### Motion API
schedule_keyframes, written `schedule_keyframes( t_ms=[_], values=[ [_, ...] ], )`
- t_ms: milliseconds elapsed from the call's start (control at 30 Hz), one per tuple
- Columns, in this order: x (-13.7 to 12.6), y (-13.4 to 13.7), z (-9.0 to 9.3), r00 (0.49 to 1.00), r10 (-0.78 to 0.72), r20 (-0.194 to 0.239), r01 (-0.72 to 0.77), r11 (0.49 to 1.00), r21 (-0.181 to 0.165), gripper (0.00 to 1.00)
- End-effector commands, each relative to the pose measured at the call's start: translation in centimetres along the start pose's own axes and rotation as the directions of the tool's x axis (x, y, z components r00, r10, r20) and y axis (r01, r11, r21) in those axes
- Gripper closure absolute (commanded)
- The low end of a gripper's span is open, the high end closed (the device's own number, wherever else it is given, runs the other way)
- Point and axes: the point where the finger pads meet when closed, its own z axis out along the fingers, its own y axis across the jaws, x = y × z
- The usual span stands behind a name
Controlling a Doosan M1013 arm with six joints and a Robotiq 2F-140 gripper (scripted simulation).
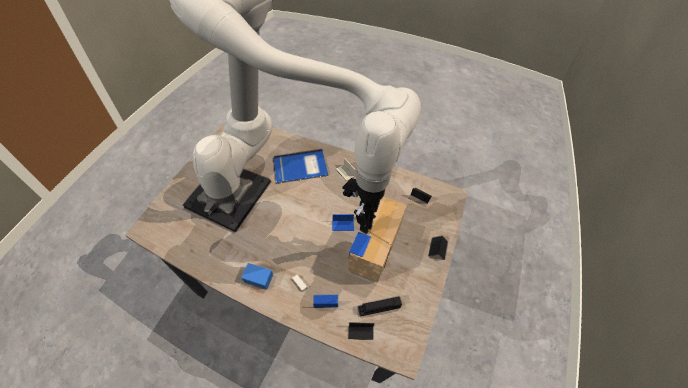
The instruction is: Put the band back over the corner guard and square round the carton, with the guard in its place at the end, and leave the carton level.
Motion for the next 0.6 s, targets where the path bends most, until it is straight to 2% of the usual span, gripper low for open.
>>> schedule_keyframes(
  t_ms=[0,33,67,567],
  values=[
    [-0.03,0.01,-0.06,1.000,0.000,0.001,0.000,1.000,-0.001,0.82],
    [-0.03,0.01,-0.06,1.000,0.000,0.001,0.000,1.000,-0.001,0.82],
    [-0.03,0.01,-0.06,1.000,0.000,0.001,0.000,1.000,-0.001,0.90],
    [-0.03,0.01,-0.06,1.000,0.000,0.001,0.000,1.000,-0.001,0.90]
  ],
)
